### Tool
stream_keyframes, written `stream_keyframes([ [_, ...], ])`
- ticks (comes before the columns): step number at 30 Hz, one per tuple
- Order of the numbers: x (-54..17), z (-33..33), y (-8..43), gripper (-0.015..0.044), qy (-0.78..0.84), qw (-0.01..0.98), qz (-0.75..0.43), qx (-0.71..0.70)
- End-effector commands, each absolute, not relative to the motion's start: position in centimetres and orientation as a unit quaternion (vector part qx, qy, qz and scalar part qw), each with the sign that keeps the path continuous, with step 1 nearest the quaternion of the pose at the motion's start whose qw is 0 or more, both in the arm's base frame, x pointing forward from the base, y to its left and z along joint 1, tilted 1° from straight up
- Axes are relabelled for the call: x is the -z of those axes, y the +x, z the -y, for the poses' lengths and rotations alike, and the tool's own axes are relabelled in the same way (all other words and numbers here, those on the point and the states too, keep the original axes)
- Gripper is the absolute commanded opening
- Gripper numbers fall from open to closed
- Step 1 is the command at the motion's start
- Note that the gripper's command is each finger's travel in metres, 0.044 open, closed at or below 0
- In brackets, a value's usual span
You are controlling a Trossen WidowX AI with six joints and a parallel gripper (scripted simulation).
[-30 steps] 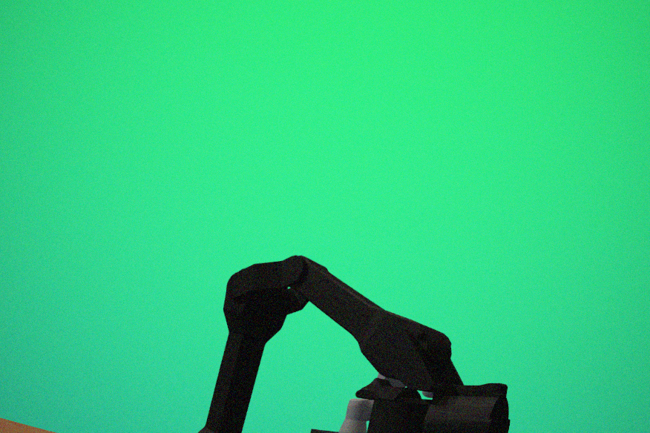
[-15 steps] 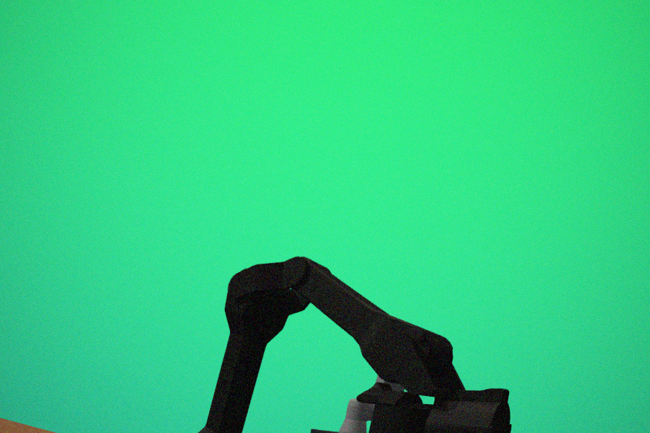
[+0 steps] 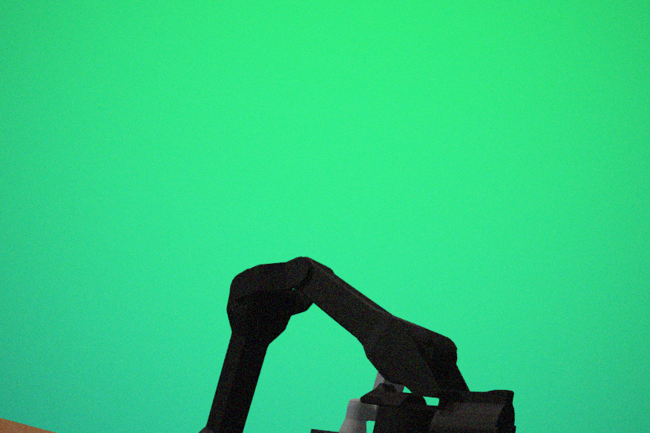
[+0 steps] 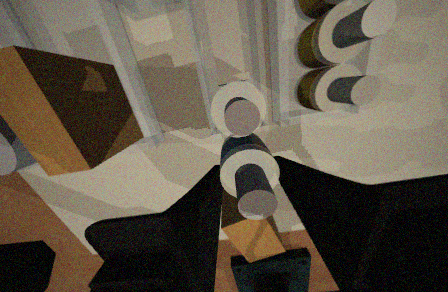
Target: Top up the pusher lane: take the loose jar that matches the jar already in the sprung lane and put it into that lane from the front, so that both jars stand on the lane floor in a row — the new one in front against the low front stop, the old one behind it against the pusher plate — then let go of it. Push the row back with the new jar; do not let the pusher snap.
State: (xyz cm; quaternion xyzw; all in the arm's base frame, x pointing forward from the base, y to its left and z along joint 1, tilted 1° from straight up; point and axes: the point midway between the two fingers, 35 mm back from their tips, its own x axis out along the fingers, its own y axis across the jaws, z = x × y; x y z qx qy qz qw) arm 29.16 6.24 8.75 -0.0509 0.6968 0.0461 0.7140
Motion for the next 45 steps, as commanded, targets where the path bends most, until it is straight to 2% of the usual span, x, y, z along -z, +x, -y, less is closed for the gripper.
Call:
stream_keyframes([
  [1,-8.8,-6.3,29.5,0.0,-0.053,0.716,-0.694,-0.048],
  [45,-8.9,-6.5,31.1,0.0,-0.053,0.717,-0.694,-0.048],
])
